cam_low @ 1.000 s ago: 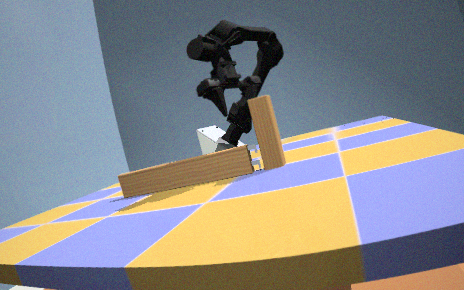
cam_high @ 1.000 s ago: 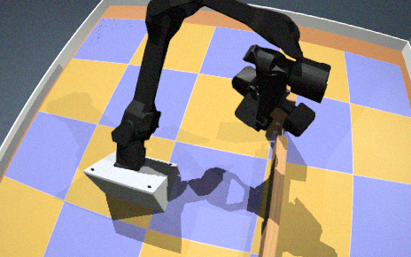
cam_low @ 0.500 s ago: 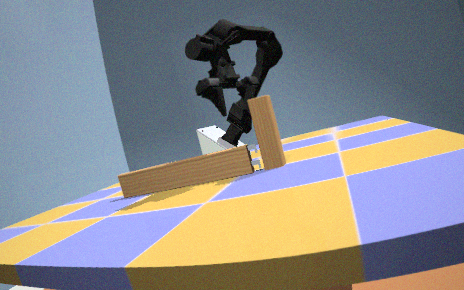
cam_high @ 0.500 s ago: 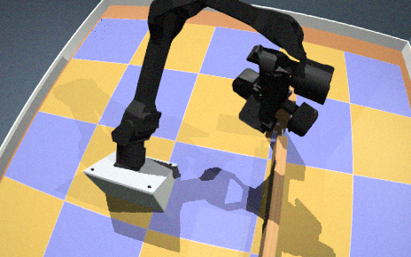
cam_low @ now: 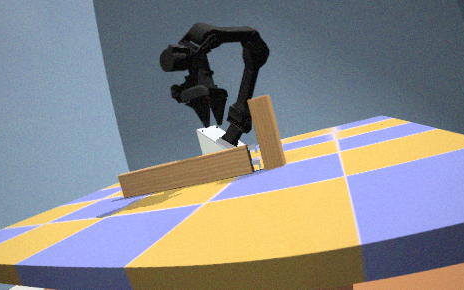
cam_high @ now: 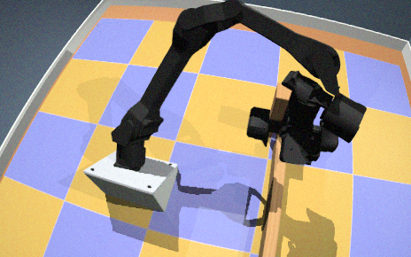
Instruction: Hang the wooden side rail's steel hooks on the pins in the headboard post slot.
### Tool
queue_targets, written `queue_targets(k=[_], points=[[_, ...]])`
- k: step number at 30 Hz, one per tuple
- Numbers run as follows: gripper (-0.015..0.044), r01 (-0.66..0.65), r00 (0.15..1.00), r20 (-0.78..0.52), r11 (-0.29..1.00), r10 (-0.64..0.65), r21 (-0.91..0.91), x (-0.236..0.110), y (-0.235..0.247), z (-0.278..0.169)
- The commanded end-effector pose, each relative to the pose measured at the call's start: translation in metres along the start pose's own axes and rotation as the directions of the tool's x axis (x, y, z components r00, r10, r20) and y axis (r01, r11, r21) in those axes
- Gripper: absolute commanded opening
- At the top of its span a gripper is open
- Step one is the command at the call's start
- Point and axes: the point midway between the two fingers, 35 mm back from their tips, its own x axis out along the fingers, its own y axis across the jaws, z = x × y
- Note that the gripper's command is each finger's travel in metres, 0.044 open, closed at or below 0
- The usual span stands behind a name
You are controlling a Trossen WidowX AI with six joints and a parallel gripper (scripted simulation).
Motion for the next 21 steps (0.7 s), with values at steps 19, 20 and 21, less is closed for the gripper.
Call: queue_targets(k=[19,20,21], points=[[0.0440,0.010,1.000,0.006,0.999,-0.010,-0.038,0.053,0.002,0.004],[0.0440,0.010,1.000,0.006,0.999,-0.010,-0.038,0.055,0.002,0.004],[0.0440,0.010,1.000,0.007,0.999,-0.010,-0.038,0.056,0.003,0.004]])
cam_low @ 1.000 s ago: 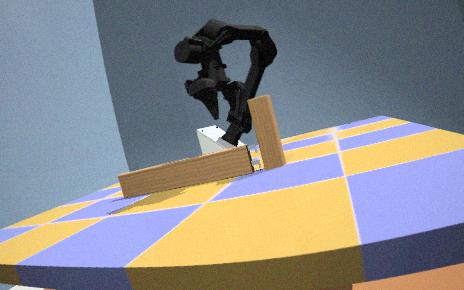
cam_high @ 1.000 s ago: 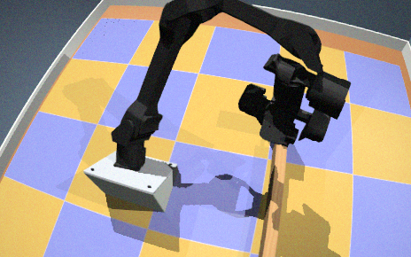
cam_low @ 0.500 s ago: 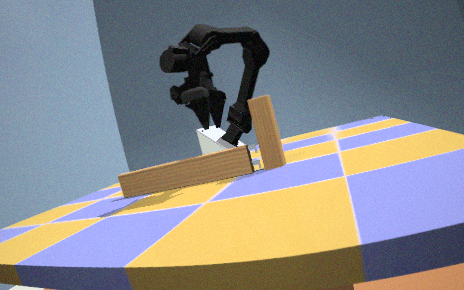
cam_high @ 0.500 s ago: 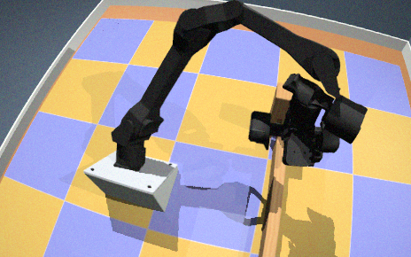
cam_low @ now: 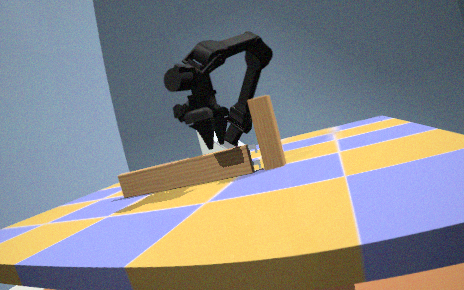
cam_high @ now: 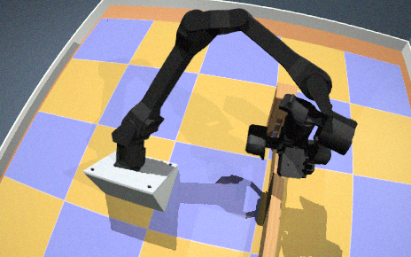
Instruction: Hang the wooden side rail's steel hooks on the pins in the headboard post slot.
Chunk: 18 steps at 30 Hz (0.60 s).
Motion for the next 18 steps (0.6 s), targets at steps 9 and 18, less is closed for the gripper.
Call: queue_targets(k=[9,18], points=[[0.0440,-0.007,1.000,-0.001,1.000,0.007,0.000,0.018,0.002,-0.001],[0.0440,-0.008,1.000,-0.001,1.000,0.008,0.000,0.032,0.002,-0.001]])
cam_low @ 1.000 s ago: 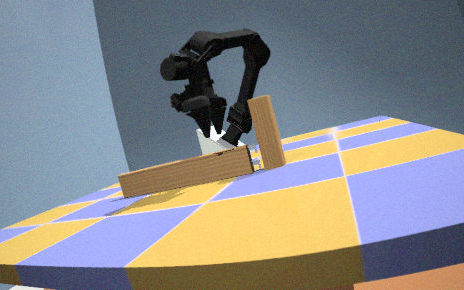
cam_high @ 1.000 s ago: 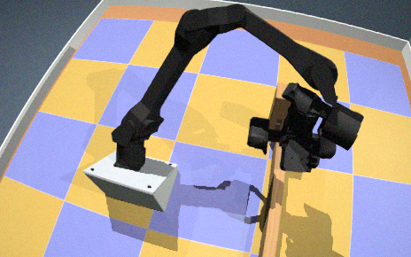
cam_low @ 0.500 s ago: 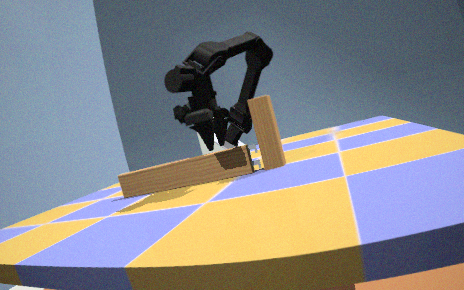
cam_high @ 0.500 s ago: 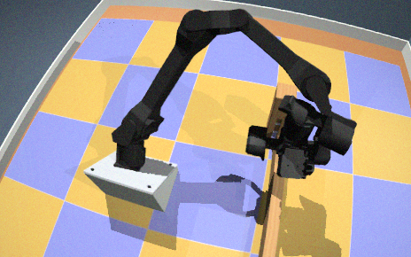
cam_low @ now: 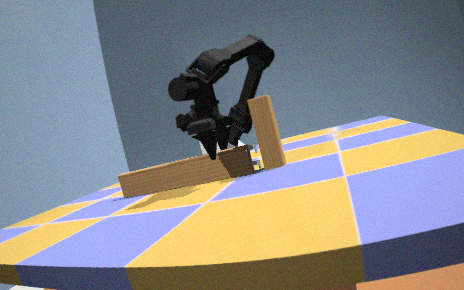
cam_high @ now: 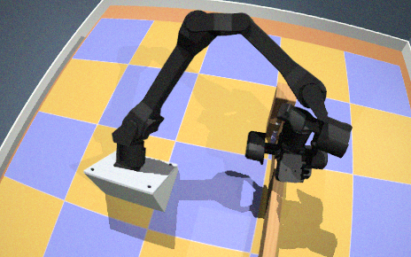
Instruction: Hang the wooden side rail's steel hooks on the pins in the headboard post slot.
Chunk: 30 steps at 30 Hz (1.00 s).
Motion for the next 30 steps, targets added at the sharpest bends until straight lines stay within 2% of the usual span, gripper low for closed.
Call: queue_targets(k=[1,23,30], points=[[0.0440,-0.002,1.000,-0.003,1.000,0.002,0.005,0.007,0.000,-0.001],[0.0440,-0.002,1.000,-0.007,1.000,0.002,0.004,0.038,-0.002,-0.002],[0.0256,-0.002,1.000,-0.007,1.000,0.002,0.004,0.038,-0.002,-0.002]])
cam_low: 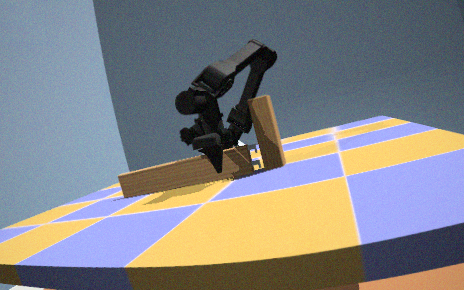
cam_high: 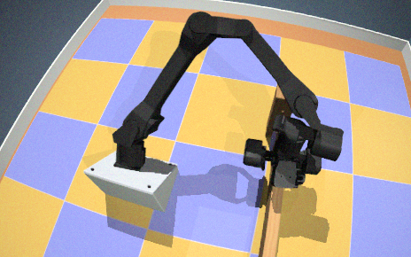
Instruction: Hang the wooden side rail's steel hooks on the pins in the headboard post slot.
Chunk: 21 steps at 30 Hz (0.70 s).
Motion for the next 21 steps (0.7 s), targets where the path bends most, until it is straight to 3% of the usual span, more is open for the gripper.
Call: queue_targets(k=[1,6,11,14,21], points=[[0.0230,0.000,1.000,-0.004,1.000,0.000,0.006,0.0010,0.0001,0.0002],[0.0099,0.000,1.000,-0.004,1.000,0.000,0.006,0.0010,0.0001,0.0002],[0.0065,0.000,1.000,-0.004,1.000,0.000,0.006,0.0010,0.0001,0.0002],[0.0000,0.000,1.000,-0.004,1.000,0.000,0.006,0.0010,0.0001,0.0002],[0.0000,0.000,1.000,-0.004,1.000,0.000,0.006,0.0007,-0.0003,0.0002]])
